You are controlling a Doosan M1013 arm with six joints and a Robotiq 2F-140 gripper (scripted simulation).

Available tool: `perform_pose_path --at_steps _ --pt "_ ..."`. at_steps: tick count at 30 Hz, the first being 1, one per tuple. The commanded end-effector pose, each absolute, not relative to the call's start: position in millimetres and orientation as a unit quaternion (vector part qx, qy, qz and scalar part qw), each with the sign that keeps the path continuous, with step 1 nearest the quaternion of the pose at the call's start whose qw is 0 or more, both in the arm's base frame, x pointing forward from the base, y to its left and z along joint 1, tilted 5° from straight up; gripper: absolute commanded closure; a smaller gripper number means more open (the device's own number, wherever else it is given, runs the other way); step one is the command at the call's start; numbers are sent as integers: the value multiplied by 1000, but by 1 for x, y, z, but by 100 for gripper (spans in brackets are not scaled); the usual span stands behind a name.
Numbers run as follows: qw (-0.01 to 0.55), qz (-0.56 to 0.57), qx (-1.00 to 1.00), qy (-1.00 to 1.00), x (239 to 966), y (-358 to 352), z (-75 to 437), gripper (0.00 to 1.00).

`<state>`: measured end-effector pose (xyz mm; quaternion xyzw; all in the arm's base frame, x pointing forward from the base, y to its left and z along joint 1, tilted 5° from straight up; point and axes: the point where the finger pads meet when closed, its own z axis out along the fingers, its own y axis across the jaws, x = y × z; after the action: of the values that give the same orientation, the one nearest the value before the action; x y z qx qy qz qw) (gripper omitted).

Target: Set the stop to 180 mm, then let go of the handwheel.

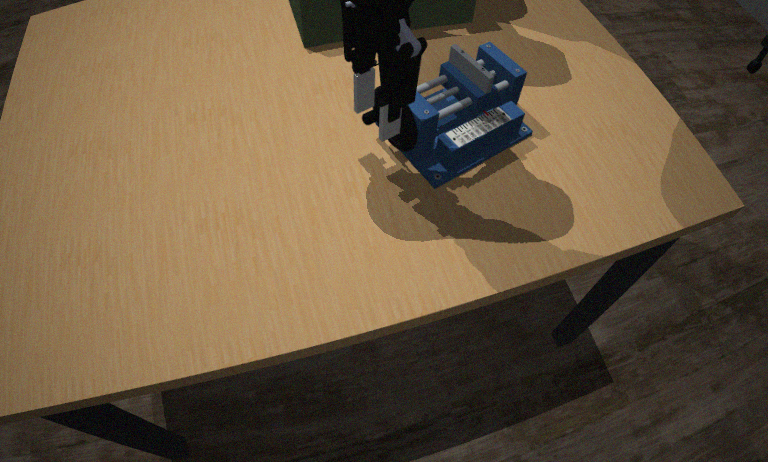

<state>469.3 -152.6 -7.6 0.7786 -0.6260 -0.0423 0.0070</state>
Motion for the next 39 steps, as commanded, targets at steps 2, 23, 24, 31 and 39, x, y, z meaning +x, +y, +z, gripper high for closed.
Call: perform_pose_path --at_steps 2,23,24,31,39 --pt "7 -43 779 -626 469 -152 -10 67" --pt "7 -43 779 -626 469 -152 -10 96" --pt "7 -43 779 -626 469 -152 -10 96" --pt "7 -43 779 -626 469 -152 -10 96" --pt "7 -43 779 -626 469 -152 -10 96"
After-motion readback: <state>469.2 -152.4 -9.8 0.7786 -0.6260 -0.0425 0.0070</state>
